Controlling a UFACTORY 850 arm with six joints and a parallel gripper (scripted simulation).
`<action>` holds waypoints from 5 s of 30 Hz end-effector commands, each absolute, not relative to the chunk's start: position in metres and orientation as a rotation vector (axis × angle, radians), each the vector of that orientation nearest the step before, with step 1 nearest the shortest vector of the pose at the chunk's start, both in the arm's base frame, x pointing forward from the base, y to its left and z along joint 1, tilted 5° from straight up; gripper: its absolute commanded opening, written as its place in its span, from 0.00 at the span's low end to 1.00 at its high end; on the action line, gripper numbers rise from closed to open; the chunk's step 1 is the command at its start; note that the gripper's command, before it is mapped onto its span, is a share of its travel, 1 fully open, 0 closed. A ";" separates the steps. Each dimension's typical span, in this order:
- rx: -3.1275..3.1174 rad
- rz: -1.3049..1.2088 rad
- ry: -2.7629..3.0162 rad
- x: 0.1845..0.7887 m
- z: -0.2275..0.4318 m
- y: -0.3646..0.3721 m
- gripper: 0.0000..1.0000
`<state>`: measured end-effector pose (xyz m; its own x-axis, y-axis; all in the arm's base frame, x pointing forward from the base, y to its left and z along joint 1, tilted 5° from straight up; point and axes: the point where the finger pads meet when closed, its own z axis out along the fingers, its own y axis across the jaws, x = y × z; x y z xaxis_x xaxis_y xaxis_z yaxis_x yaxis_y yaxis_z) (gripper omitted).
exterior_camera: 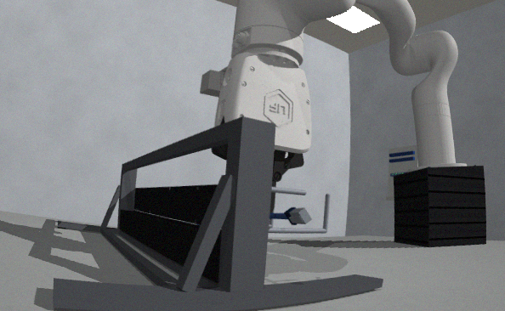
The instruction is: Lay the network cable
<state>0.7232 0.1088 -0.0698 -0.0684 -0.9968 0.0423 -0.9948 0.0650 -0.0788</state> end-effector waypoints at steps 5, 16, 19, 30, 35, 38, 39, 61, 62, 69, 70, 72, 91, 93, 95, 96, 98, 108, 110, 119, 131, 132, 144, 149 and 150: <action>-2.127 -0.137 2.274 0.727 -0.068 0.109 0.00; -2.127 -0.137 2.274 0.728 -0.068 0.109 0.00; -2.127 -0.137 2.274 0.728 -0.068 0.109 0.00; -2.127 -0.137 2.274 0.728 -0.068 0.109 0.35; -2.127 -0.137 2.274 0.728 -0.068 0.109 0.35; -2.127 -0.137 2.274 0.728 -0.068 0.109 0.35; -2.127 -0.137 2.274 0.728 -0.068 0.109 0.35; -2.127 -0.137 2.274 0.728 -0.068 0.109 0.35; -2.127 -0.137 2.274 0.728 -0.068 0.109 0.35; -2.127 -0.137 2.274 0.727 -0.065 0.109 0.35; -2.127 -0.137 2.274 0.727 -0.064 0.109 0.35; -2.127 -0.137 2.274 0.727 -0.064 0.109 0.35; -2.127 -0.137 2.274 0.724 -0.019 0.111 0.35; -2.127 -0.137 2.274 0.723 -0.012 0.112 0.35; -2.127 -0.137 2.274 0.723 -0.007 0.112 0.35; -2.127 -0.137 2.274 0.723 -0.004 0.112 0.35; -2.127 -0.137 2.274 0.722 0.001 0.112 0.35; -2.127 -0.137 2.274 0.721 0.010 0.113 0.35; -2.127 -0.137 2.274 0.721 0.011 0.113 0.35; -2.127 -0.137 2.274 0.721 0.011 0.113 0.00; -2.127 -0.137 2.274 0.721 0.011 0.113 0.00; -2.127 -0.137 2.274 0.721 0.011 0.113 0.00; -2.127 -0.137 2.274 0.721 0.011 0.113 0.00; -2.127 -0.137 2.274 0.721 0.011 0.113 0.00; -2.127 -0.137 2.274 0.721 0.011 0.113 0.00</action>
